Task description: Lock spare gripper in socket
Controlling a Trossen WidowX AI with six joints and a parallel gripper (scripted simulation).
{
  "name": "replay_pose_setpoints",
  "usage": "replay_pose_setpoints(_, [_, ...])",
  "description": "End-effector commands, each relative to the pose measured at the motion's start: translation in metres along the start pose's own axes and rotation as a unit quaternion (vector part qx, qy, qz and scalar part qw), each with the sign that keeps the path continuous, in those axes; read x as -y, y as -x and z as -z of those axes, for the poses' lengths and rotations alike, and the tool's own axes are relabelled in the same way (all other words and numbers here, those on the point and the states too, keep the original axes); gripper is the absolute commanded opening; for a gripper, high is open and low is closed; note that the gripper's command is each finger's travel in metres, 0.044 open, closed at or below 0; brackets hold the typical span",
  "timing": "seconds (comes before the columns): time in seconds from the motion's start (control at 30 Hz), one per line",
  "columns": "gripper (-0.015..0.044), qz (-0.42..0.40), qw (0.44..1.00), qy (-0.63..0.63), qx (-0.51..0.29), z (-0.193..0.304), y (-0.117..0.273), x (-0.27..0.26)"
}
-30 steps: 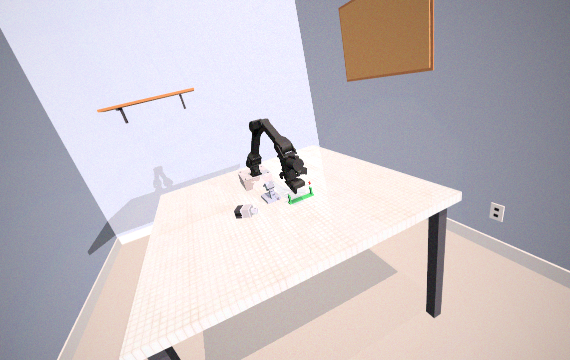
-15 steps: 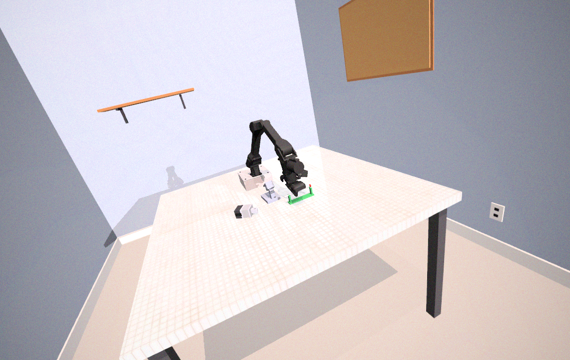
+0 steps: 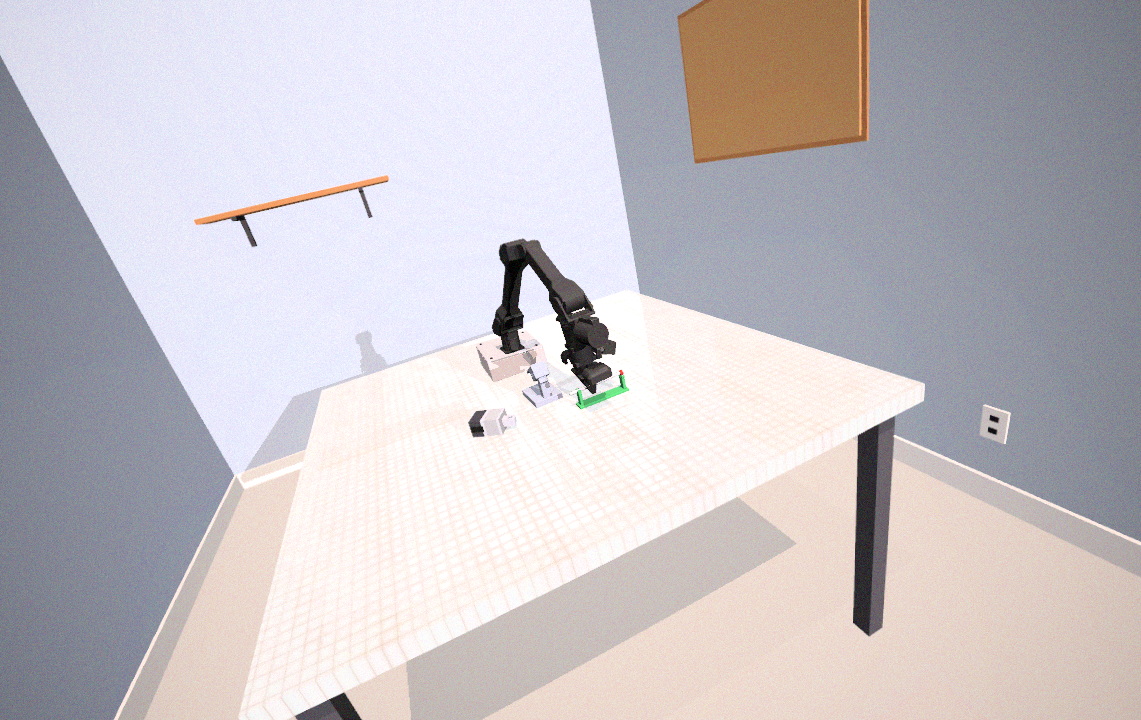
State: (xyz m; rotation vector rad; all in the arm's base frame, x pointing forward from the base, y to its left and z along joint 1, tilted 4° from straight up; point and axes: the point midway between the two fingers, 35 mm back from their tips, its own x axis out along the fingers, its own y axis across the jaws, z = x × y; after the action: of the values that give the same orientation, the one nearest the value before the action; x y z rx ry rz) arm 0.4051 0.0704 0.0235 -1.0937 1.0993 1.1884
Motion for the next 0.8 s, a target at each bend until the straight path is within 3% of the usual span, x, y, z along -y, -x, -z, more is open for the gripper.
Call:
replay_pose_setpoints(0.0, [0.0000,-0.001,1.000,0.001,0.000,0.0003,-0.0048,-0.0007])
replay_pose_setpoints(0.6, [0.0000,0.001,1.000,0.000,0.000,-0.0001,-0.0008,0.0001])
replay_pose_setpoints(0.77, [0.0131,0.001,1.000,0.000,0.000,-0.0001,-0.0008,0.0001])
